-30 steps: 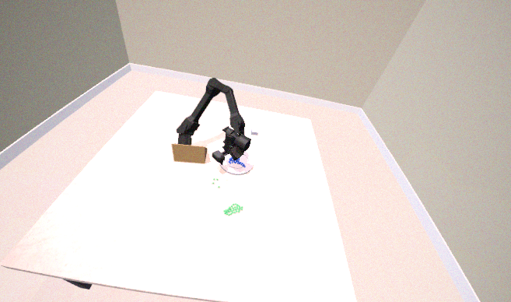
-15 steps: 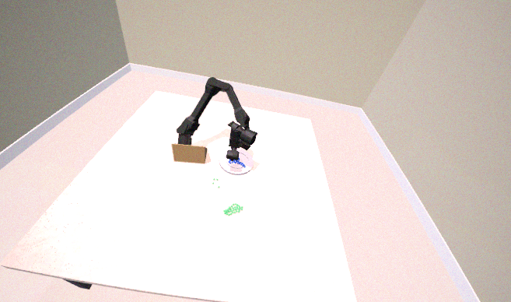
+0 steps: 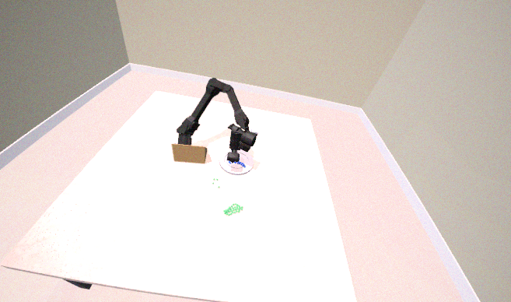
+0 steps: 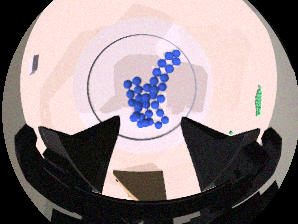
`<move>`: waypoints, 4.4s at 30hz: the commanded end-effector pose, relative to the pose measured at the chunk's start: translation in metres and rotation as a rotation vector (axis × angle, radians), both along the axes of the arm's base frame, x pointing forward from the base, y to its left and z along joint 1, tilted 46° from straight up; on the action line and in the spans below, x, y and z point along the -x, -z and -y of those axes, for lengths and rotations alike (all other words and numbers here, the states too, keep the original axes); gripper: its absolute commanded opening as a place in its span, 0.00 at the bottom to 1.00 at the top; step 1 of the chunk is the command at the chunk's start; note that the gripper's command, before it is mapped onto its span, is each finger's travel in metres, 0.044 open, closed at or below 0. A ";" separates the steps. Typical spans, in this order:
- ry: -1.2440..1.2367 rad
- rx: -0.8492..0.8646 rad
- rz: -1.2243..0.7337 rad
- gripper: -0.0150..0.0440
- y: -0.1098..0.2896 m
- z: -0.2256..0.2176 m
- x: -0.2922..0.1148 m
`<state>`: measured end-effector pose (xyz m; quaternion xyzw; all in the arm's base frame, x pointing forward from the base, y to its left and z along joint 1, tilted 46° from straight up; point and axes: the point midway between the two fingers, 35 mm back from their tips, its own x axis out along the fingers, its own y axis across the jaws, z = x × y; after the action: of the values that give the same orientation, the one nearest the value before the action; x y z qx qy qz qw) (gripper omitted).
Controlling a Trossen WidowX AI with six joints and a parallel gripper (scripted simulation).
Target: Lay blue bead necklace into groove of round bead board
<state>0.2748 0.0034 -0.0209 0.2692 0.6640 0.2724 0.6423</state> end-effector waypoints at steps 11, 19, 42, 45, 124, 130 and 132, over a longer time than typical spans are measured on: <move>0.002 -0.009 -0.006 0.78 0.014 -0.016 0.003; -0.003 -0.005 -0.004 0.56 0.015 -0.016 0.002; -0.003 -0.005 -0.004 0.25 0.015 -0.016 0.002; -0.003 -0.005 -0.004 0.25 0.015 -0.016 0.002; 0.002 -0.005 -0.001 0.88 0.028 0.007 -0.010; 0.002 -0.008 -0.006 1.00 0.024 0.010 -0.009; 0.002 -0.008 -0.006 1.00 0.023 0.011 -0.009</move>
<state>0.2830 -0.0043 -0.0460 0.2752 0.6655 0.2746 0.6371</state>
